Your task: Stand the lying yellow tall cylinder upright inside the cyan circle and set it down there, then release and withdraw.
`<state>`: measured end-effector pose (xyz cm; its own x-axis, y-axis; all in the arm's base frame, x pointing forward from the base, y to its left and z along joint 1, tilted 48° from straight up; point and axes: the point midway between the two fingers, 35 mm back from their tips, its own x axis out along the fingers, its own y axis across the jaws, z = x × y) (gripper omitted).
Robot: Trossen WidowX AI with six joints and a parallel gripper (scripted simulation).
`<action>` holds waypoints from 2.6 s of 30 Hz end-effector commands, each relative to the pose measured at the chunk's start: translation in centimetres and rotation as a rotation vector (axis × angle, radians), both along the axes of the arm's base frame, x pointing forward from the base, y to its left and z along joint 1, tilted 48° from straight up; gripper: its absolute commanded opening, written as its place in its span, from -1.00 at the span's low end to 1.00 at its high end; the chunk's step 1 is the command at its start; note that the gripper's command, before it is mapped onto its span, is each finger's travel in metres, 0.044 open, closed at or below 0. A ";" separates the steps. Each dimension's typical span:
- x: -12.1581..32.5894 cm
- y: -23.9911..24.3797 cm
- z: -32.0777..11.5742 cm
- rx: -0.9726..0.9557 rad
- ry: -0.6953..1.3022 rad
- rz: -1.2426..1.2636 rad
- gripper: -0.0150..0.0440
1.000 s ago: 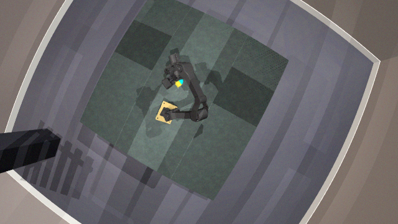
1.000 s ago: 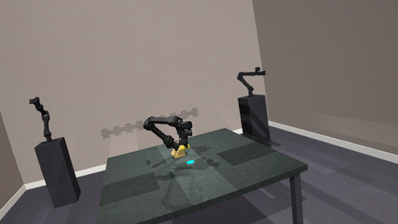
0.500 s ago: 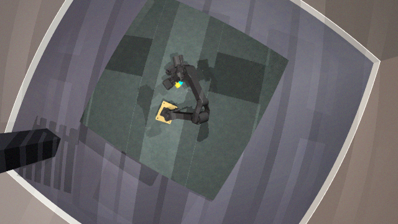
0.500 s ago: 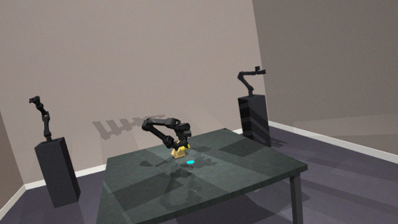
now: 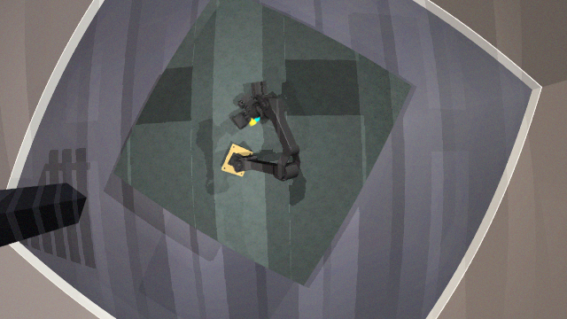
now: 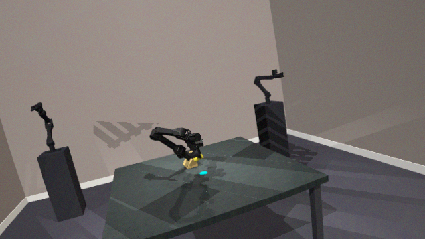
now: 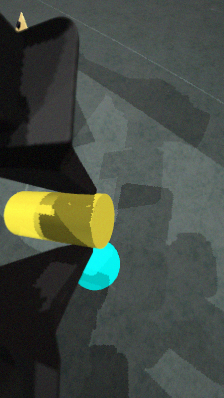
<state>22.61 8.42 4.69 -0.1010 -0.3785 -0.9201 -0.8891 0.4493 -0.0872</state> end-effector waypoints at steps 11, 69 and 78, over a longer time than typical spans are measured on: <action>-0.3 -0.1 -0.1 0.108 -0.003 -0.002 -0.14; -0.3 -0.3 0.0 0.505 -0.118 0.060 -0.14; -0.3 -0.3 0.1 0.560 -0.150 0.080 -0.14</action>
